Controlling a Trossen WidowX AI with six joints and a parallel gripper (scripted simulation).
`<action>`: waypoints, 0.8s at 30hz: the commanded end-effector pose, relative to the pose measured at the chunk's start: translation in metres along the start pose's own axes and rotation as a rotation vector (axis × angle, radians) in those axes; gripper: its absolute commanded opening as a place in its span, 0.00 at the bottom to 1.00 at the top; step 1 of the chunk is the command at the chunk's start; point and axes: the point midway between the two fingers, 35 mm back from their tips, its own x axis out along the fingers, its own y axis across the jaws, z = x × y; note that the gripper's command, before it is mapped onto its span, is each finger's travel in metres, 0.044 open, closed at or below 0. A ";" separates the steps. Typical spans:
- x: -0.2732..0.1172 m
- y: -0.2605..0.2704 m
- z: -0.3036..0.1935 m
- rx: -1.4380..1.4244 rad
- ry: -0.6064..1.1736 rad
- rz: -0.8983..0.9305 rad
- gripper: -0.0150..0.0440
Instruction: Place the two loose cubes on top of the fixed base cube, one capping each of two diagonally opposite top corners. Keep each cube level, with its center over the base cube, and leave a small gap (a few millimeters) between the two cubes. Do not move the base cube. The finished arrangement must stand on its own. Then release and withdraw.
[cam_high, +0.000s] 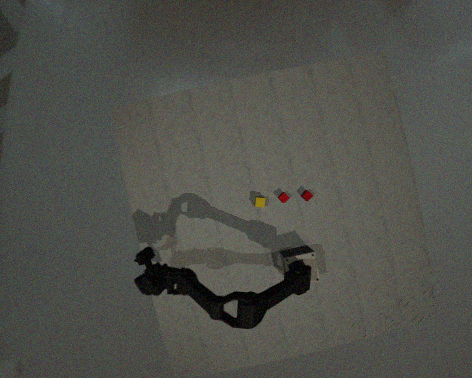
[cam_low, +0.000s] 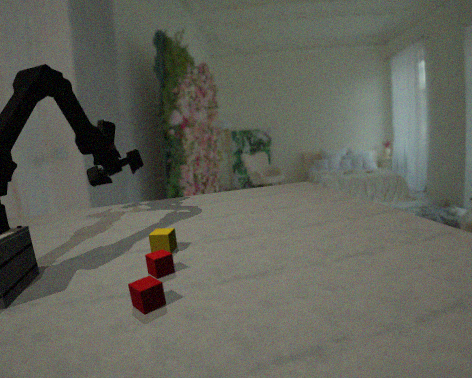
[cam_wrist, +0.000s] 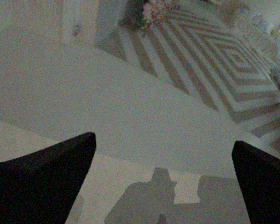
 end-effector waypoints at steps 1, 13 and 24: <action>-0.001 -0.002 -0.001 0.005 0.004 -0.003 0.89; -0.071 -0.149 -0.096 0.342 0.256 -0.227 0.70; -0.183 -0.240 -0.190 0.711 0.452 -0.457 0.70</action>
